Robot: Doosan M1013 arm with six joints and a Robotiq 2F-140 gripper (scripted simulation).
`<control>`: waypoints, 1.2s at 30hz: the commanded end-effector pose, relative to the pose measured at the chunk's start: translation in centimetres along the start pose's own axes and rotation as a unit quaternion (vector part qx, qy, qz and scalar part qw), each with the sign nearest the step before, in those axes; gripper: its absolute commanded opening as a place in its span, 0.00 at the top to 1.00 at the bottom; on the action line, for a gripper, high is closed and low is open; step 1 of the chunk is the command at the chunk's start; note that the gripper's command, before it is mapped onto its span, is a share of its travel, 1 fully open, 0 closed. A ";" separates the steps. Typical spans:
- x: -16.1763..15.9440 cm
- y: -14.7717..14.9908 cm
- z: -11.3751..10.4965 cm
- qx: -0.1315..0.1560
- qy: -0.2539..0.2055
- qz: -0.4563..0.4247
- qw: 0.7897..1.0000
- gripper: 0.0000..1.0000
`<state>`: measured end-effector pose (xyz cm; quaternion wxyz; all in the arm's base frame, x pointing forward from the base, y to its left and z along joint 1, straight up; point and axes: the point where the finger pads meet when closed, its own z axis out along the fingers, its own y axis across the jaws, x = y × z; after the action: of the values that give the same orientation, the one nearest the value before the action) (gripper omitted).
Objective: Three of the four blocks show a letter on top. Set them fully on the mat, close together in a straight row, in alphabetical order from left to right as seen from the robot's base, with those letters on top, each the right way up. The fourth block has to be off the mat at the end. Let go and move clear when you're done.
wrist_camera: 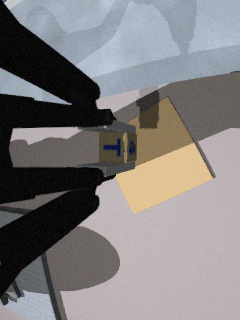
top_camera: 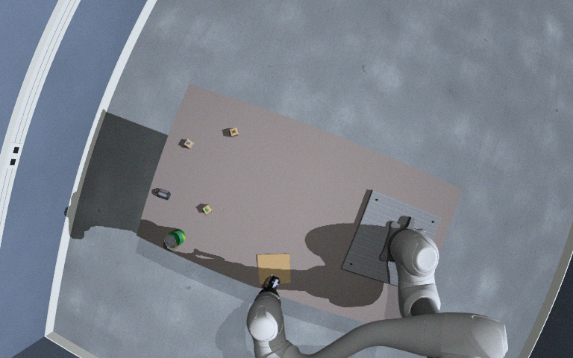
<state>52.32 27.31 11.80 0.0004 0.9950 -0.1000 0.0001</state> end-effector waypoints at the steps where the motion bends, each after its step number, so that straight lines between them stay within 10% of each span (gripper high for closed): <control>1: 0.0 0.0 -0.1 0.001 0.000 0.000 1.000 0.76; 36: 0.3 1.7 -0.2 0.000 0.001 -0.322 0.947 0.76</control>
<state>52.23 25.58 11.91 0.0009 0.9745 0.2244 0.0001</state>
